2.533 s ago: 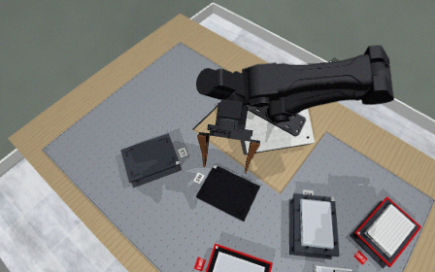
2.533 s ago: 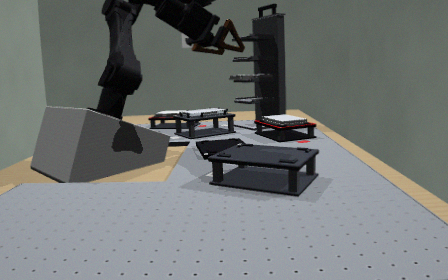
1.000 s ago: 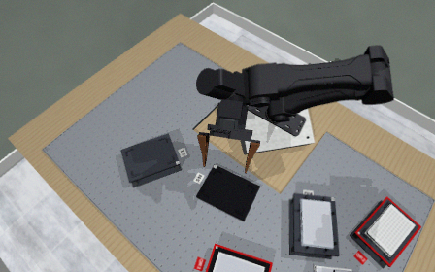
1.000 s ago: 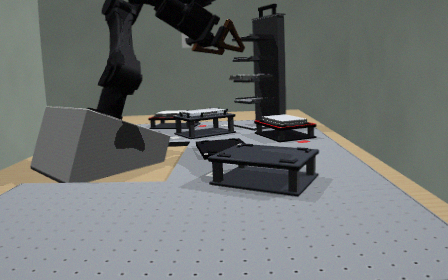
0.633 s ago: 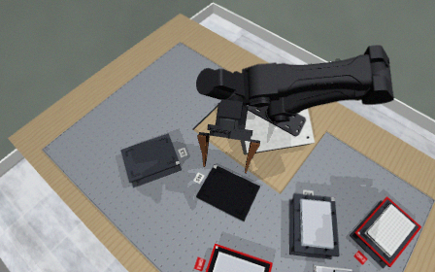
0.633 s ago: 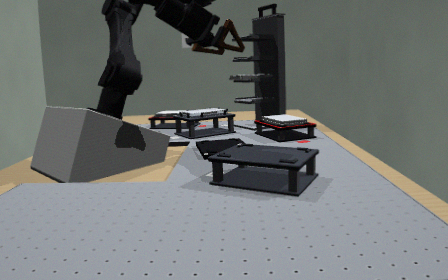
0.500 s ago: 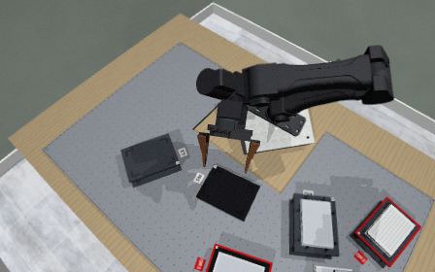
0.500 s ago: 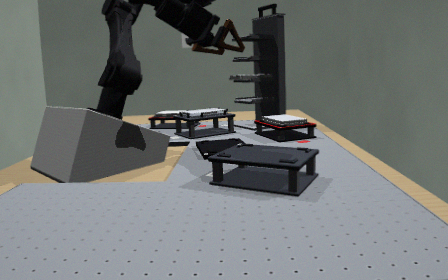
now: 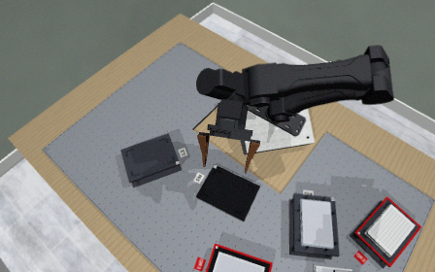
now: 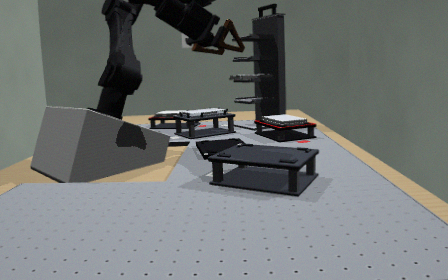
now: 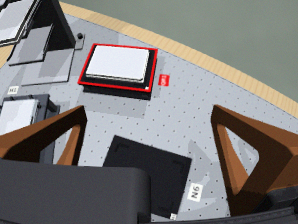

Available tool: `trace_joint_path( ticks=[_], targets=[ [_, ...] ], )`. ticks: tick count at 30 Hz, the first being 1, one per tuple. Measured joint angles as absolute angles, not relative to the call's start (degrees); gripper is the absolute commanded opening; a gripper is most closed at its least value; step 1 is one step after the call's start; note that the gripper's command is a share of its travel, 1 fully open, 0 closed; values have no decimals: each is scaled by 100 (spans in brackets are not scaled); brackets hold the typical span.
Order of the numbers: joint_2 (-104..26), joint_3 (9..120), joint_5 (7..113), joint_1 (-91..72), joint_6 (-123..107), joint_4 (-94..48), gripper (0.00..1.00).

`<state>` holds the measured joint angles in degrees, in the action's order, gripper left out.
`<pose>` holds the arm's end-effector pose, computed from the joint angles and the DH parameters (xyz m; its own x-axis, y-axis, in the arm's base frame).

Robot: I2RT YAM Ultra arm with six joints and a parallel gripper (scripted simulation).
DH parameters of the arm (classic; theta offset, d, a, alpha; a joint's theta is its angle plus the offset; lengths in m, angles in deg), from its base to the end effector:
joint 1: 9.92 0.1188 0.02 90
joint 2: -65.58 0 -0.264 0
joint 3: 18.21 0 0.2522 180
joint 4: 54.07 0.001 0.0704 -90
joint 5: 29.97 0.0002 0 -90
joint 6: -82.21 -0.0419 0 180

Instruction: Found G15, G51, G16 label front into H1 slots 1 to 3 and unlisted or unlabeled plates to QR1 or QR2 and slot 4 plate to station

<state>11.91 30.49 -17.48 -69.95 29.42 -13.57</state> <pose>0.1214 -0.1267 0.2528 -0.1901 0.0678 -0.9794 -0.3386 0.9319 0.1302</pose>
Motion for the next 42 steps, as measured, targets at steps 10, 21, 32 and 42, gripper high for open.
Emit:
trace_joint_path(
  ticks=[10, 21, 32, 42],
  targets=[
    [1191, 3049, -1748, -6995, 2942, -1357, 100],
    [1078, 3105, -1803, -7039, 3211, -1193, 100],
    [2258, 2531, -1521, -6300, 1974, -2008, 100],
    [3027, 2297, -896, -5553, 793, -2581, 100]
  ],
)
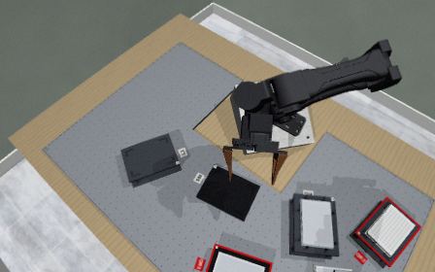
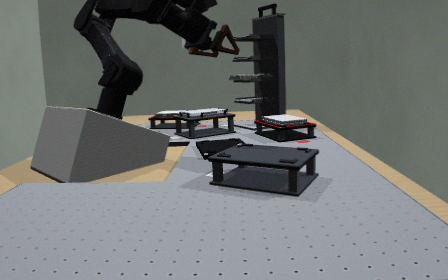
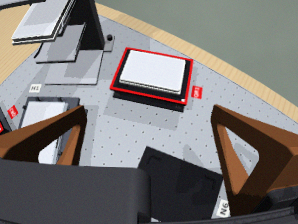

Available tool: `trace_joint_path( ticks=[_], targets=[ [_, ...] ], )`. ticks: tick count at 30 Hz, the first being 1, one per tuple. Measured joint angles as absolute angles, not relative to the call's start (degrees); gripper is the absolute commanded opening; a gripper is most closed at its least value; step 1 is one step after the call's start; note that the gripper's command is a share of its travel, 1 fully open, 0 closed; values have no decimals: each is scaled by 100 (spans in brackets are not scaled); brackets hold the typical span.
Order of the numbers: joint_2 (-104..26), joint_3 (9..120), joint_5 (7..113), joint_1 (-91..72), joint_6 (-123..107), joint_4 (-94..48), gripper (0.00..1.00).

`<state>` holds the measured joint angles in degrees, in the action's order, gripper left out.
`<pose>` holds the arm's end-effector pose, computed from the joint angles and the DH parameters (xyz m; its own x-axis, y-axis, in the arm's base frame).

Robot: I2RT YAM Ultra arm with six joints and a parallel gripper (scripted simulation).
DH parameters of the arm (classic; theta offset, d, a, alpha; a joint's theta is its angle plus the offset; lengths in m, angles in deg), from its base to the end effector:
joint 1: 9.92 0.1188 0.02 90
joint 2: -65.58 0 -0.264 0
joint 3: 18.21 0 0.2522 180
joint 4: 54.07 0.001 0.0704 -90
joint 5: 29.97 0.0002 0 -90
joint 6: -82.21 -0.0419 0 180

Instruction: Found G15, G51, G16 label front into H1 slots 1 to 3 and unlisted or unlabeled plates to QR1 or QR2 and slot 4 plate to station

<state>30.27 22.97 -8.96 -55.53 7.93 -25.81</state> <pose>0.1226 -0.0679 0.2645 -0.1623 0.0269 -0.9864 -0.4068 0.9089 0.0918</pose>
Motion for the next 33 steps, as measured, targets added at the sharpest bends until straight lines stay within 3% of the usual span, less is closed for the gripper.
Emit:
trace_joint_path(
  ticks=[17, 33],
  targets=[
    [4146, 2233, 931, -3509, -433, -2653, 100],
    [4653, 2340, 3784, -443, -1110, -2393, 100]
  ],
)
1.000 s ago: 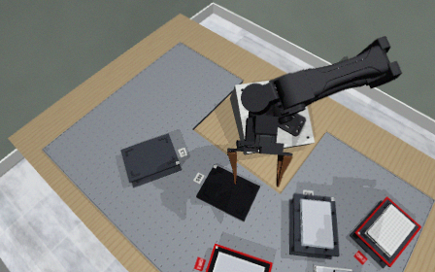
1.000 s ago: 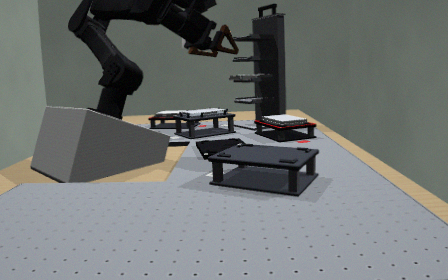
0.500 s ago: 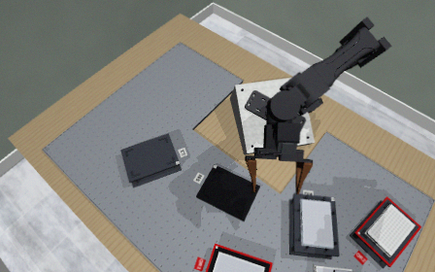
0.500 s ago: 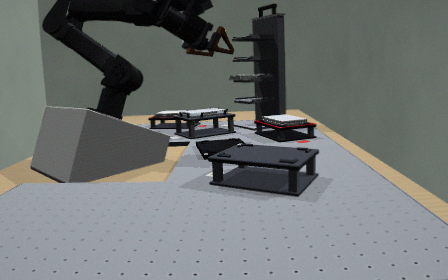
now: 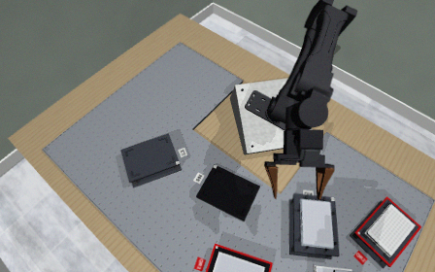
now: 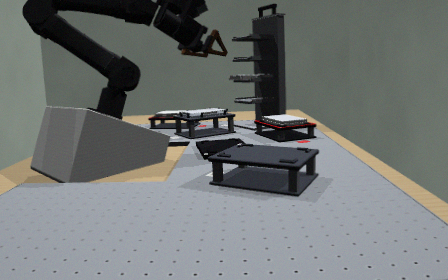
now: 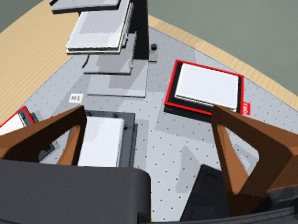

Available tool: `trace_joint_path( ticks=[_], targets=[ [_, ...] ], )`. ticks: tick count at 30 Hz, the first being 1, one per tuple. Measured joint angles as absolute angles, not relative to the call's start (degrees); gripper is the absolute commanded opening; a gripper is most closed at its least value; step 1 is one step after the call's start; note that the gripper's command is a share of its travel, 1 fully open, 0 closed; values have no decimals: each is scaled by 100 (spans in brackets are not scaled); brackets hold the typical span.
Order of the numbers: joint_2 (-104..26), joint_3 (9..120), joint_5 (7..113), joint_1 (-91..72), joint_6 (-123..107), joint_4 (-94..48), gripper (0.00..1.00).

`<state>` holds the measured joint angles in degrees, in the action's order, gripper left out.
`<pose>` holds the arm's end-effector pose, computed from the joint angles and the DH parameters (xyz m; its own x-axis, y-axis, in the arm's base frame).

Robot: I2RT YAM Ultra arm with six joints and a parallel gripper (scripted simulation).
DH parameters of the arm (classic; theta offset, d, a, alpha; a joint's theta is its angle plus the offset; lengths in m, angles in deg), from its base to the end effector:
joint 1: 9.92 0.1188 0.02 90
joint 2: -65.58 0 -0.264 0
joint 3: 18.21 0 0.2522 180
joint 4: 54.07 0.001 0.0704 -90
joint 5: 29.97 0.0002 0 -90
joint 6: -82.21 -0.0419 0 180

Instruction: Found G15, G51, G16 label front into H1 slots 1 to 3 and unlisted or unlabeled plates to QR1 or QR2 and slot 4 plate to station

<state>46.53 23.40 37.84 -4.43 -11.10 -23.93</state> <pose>0.1095 0.0274 0.2871 -0.1577 0.0385 -0.9867 -0.4529 0.8851 0.1070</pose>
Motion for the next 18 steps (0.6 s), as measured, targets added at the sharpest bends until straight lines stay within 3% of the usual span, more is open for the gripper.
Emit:
trace_joint_path(
  ticks=[9, 18],
  targets=[
    [4478, 2443, 5814, 1789, -1419, -2384, 100],
    [4395, 2500, 7071, 2814, -1598, -2404, 100]
  ],
)
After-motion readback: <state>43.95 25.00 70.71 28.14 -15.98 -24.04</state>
